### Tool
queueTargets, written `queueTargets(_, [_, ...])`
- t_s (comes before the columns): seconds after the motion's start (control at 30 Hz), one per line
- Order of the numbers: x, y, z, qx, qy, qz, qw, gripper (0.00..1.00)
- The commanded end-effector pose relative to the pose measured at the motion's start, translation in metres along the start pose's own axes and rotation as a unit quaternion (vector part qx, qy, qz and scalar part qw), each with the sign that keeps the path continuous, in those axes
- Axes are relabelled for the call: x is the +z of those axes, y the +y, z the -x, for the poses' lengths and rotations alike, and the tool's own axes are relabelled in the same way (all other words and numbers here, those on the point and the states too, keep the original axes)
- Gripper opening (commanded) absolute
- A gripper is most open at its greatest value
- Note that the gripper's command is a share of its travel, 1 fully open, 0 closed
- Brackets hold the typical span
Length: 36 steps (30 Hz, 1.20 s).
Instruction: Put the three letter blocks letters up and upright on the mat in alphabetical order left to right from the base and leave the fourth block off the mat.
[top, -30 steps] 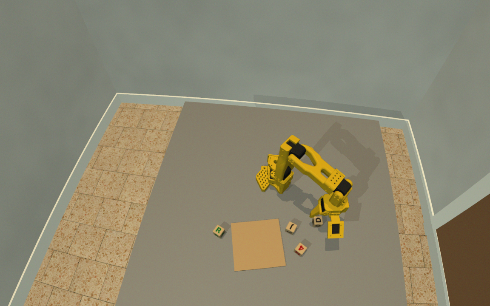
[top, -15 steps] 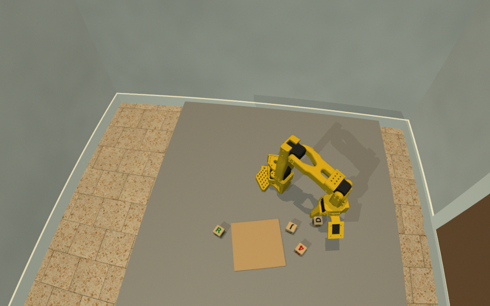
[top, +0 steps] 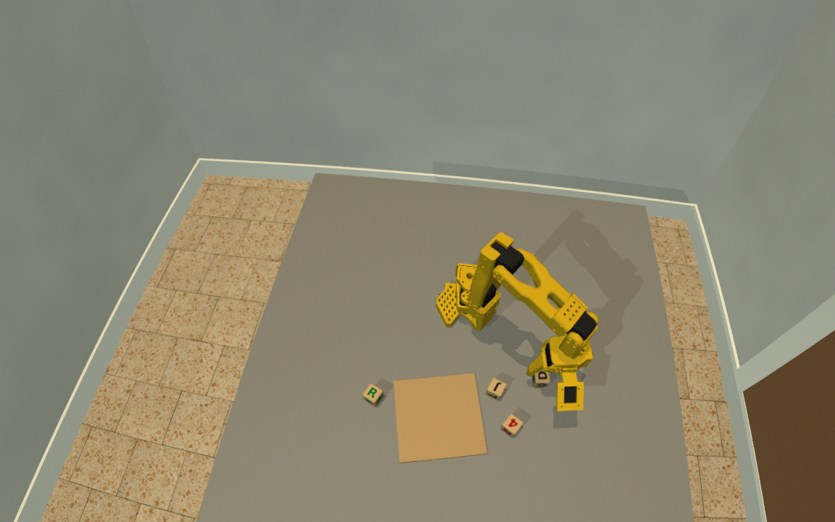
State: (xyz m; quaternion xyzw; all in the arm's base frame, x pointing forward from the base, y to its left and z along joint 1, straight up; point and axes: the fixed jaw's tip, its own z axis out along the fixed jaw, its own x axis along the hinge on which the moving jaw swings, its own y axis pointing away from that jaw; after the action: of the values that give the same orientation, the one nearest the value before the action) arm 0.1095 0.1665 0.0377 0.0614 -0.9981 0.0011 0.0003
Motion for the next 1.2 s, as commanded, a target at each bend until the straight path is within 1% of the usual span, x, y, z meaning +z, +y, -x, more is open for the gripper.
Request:
queueTargets(0.0, [-0.002, 0.006, 0.004, 0.000, -0.018, 0.021, 1.000, 0.32])
queueTargets(0.2, [0.007, 0.006, 0.004, 0.000, -0.018, 0.021, 1.000, 0.32])
queueTargets(0.27, [0.007, 0.006, 0.004, 0.000, -0.018, 0.021, 1.000, 0.32])
queueTargets(0.53, [0.014, 0.005, 0.004, 0.000, -0.018, 0.021, 1.000, 0.32])
queueTargets(1.17, [0.015, 0.004, 0.004, 0.000, -0.018, 0.021, 1.000, 0.30])
